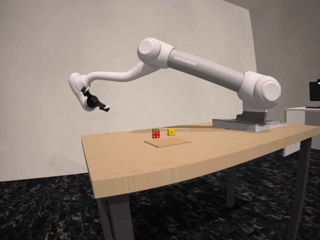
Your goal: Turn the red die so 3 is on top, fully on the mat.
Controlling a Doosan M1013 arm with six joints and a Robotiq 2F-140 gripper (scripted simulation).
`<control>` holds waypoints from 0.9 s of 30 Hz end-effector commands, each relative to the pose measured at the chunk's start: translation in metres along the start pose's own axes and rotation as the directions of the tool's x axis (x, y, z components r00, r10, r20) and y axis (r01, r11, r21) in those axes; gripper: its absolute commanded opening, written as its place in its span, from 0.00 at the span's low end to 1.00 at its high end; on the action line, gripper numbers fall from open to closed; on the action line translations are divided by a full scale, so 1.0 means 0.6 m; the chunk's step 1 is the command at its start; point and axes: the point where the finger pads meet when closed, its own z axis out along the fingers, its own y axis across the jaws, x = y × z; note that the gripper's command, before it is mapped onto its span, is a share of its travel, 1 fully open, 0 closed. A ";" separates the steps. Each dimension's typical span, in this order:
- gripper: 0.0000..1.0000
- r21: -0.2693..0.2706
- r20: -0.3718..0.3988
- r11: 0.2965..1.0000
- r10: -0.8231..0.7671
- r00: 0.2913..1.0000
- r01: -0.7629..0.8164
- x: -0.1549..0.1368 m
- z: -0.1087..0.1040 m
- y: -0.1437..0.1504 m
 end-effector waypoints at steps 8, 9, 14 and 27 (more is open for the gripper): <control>1.00 0.000 0.000 1.000 0.000 1.000 0.000 0.000 0.000 0.000; 1.00 0.000 0.000 1.000 0.000 1.000 0.000 0.000 0.000 0.000; 1.00 0.000 0.000 1.000 0.000 1.000 0.000 0.000 0.000 0.000; 1.00 0.083 0.167 0.969 0.216 0.962 -0.232 -0.017 0.106 0.004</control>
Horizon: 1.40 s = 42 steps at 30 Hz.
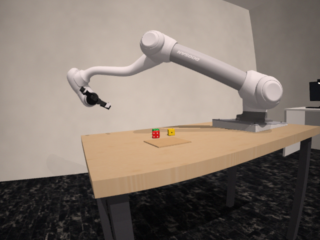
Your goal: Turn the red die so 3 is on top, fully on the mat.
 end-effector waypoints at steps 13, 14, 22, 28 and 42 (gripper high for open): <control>1.00 0.115 0.365 0.910 0.333 0.869 -0.397 0.001 0.180 -0.037; 1.00 0.117 0.391 0.901 0.345 0.853 -0.418 0.002 0.189 -0.044; 1.00 0.108 0.572 0.831 0.397 0.718 -0.546 0.016 0.244 -0.097; 1.00 0.079 0.708 0.781 0.393 0.586 -0.620 0.035 0.274 -0.148; 1.00 -0.023 0.933 0.740 0.257 0.251 -0.672 0.101 0.302 -0.272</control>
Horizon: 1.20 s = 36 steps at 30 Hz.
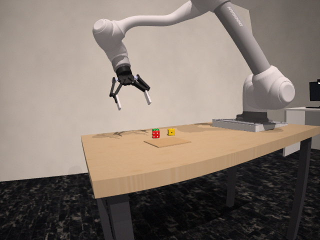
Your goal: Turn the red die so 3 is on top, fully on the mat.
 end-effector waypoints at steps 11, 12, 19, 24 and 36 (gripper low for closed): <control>1.00 -0.115 0.422 0.993 0.077 0.903 -0.031 0.003 0.014 -0.151; 1.00 -0.125 0.439 0.992 0.078 0.895 -0.026 0.003 0.013 -0.158; 1.00 -0.135 0.458 0.991 0.079 0.885 -0.019 0.004 0.012 -0.165; 1.00 -0.135 0.458 0.991 0.079 0.885 -0.019 0.004 0.012 -0.165; 1.00 -0.135 0.458 0.991 0.079 0.885 -0.019 0.004 0.013 -0.165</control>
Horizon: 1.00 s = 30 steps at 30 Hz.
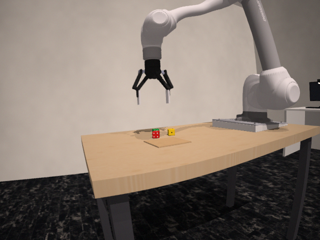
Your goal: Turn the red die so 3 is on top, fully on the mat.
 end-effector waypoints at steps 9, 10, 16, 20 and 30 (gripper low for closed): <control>1.00 0.008 -0.003 1.000 0.001 1.000 -0.001 0.004 0.060 -0.009; 1.00 0.008 -0.003 1.000 0.001 1.000 -0.001 0.005 0.072 -0.009; 1.00 0.008 -0.003 1.000 0.001 1.000 -0.001 0.007 0.115 -0.012; 1.00 0.008 -0.003 1.000 0.001 1.000 -0.001 0.008 0.139 -0.013; 1.00 0.008 -0.003 1.000 0.001 1.000 -0.001 0.009 0.144 -0.014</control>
